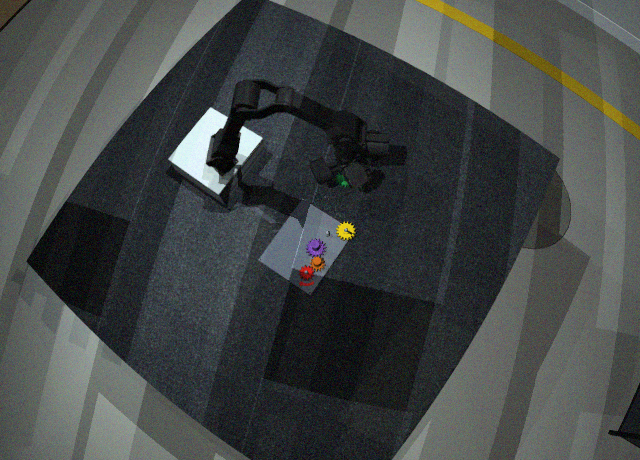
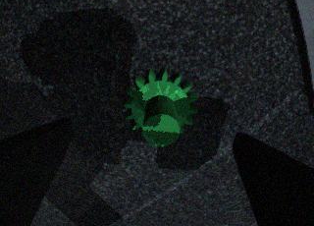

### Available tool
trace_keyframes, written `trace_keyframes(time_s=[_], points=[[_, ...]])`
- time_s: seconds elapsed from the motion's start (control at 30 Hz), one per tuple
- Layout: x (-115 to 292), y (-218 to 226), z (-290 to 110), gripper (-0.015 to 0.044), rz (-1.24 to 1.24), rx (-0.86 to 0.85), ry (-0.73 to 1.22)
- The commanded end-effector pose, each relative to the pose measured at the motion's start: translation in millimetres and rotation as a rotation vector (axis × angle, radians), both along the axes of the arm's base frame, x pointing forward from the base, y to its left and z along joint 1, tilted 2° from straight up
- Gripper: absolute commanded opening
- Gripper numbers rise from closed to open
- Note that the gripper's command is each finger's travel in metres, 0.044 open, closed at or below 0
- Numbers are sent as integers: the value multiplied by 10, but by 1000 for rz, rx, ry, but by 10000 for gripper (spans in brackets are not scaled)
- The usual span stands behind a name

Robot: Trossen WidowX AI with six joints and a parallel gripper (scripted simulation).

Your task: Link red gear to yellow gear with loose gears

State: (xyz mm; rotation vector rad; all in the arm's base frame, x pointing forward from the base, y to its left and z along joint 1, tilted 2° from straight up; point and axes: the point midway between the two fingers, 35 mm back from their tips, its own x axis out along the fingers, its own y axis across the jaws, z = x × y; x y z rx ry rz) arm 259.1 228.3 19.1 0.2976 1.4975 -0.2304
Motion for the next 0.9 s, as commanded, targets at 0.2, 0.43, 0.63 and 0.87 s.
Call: trace_keyframes(time_s=[0.2, 0.43, 0.63, 0.87], points=[[-7, -25, -166, 440, -6, -12, 6], [-7, -25, -166, 440, -6, -12, 6], [-7, -25, -166, 309, -6, -12, 6], [-7, -25, -166, 125, -6, -12, 6]])
